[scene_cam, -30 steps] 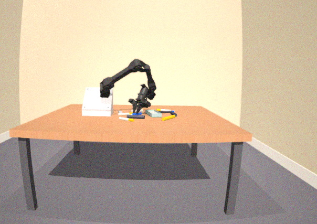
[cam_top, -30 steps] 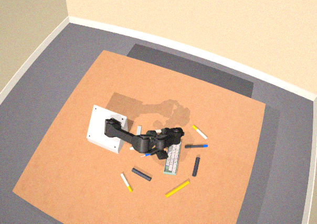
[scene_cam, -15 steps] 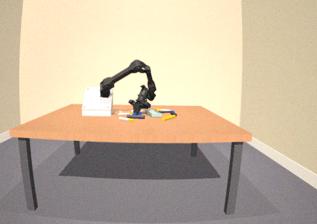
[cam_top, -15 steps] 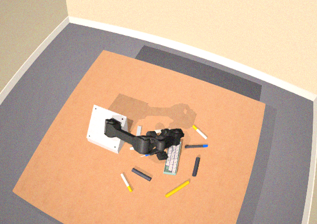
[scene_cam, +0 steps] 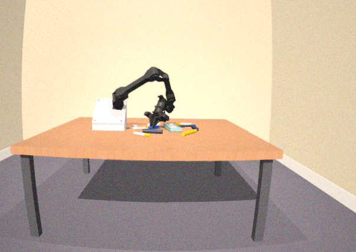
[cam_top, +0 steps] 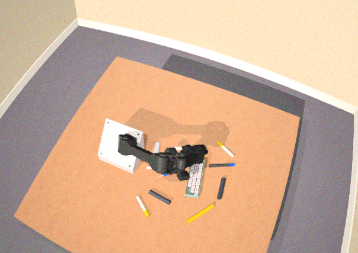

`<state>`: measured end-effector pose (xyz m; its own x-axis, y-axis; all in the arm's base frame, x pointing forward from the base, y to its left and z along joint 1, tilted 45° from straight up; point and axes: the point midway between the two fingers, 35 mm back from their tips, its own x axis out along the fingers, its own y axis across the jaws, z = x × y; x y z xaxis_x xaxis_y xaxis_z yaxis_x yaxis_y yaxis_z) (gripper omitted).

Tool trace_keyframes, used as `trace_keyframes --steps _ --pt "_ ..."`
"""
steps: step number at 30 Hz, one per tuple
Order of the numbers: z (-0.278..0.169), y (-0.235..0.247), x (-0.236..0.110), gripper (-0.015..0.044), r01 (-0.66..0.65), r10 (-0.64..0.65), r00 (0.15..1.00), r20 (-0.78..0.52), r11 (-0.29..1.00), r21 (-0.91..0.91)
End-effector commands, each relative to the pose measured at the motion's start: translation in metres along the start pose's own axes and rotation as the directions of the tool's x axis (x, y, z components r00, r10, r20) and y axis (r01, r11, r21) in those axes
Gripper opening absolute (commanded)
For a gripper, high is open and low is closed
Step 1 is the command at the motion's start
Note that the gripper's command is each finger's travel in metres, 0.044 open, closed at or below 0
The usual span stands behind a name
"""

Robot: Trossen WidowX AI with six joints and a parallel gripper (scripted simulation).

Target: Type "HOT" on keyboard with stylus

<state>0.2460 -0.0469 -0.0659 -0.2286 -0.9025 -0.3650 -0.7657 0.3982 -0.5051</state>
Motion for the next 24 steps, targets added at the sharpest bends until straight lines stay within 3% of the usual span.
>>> trace_keyframes --steps 1,6,14,24 --pt "-0.006 -0.001 -0.015 0.0000 0.001 -0.001 1.000 0.008 1.000 0.004" --pt "-0.021 0.000 -0.039 0.0000 0.002 -0.002 1.000 0.007 1.000 0.004" --pt "-0.019 0.001 -0.036 0.0000 -0.010 0.010 1.000 0.019 1.000 0.003" --pt "0.000 0.023 -0.031 0.0000 -0.211 0.198 0.950 0.242 0.977 0.029"
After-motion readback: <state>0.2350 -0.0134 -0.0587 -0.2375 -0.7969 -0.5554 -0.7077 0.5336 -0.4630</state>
